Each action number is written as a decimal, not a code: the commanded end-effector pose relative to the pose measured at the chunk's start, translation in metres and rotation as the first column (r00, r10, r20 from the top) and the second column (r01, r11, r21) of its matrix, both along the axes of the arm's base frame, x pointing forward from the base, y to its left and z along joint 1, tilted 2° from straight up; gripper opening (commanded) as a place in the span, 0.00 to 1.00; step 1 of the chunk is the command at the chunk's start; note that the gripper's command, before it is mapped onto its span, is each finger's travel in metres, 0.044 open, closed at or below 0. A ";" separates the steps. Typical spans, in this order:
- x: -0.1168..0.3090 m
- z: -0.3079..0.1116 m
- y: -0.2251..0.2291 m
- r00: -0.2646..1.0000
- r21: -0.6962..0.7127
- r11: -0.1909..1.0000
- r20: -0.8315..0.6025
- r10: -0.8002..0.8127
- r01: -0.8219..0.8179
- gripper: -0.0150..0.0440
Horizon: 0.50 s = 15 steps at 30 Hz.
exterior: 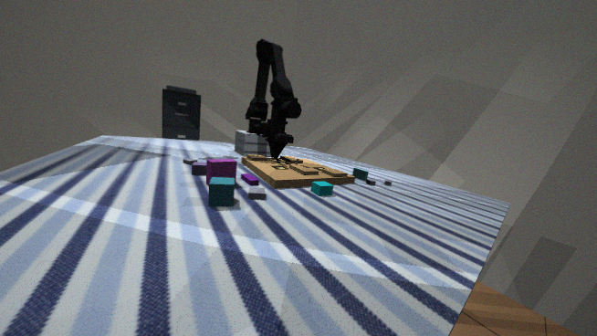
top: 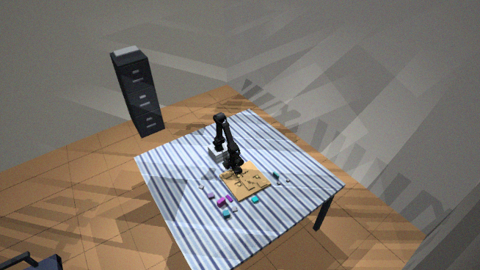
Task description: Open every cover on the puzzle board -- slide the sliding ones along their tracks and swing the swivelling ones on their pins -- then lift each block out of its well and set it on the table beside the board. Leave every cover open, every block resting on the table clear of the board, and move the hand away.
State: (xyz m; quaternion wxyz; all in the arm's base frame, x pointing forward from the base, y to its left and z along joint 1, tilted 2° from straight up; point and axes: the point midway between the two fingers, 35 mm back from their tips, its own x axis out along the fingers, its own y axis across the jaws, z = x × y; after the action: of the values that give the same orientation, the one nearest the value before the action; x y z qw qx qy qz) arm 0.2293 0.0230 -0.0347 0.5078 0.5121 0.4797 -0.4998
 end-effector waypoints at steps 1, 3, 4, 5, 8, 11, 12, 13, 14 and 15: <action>0.000 -0.001 0.001 1.000 0.004 1.000 0.001 0.003 -0.003 0.50; 0.000 -0.002 0.001 1.000 0.004 1.000 0.001 0.003 -0.003 0.50; 0.000 -0.002 0.001 1.000 0.004 1.000 0.001 0.003 -0.003 0.50; 0.000 -0.003 0.001 1.000 0.004 1.000 0.001 0.003 -0.003 0.50; 0.000 -0.005 0.001 1.000 0.004 1.000 0.001 0.003 -0.003 0.50; 0.001 -0.008 0.000 1.000 0.004 1.000 0.001 0.003 -0.003 0.50; 0.001 -0.009 0.000 1.000 0.004 1.000 0.001 0.003 -0.003 0.50; 0.001 -0.010 0.000 1.000 0.004 1.000 0.001 0.003 -0.003 0.50; 0.001 -0.011 0.000 1.000 0.004 1.000 0.001 0.003 -0.003 0.50; 0.001 -0.012 0.000 1.000 0.004 1.000 0.001 0.003 -0.003 0.50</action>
State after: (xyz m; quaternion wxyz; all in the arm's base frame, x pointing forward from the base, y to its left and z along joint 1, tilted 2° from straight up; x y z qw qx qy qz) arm 0.2299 0.0229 -0.0434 0.5079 0.5126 0.4792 -0.4997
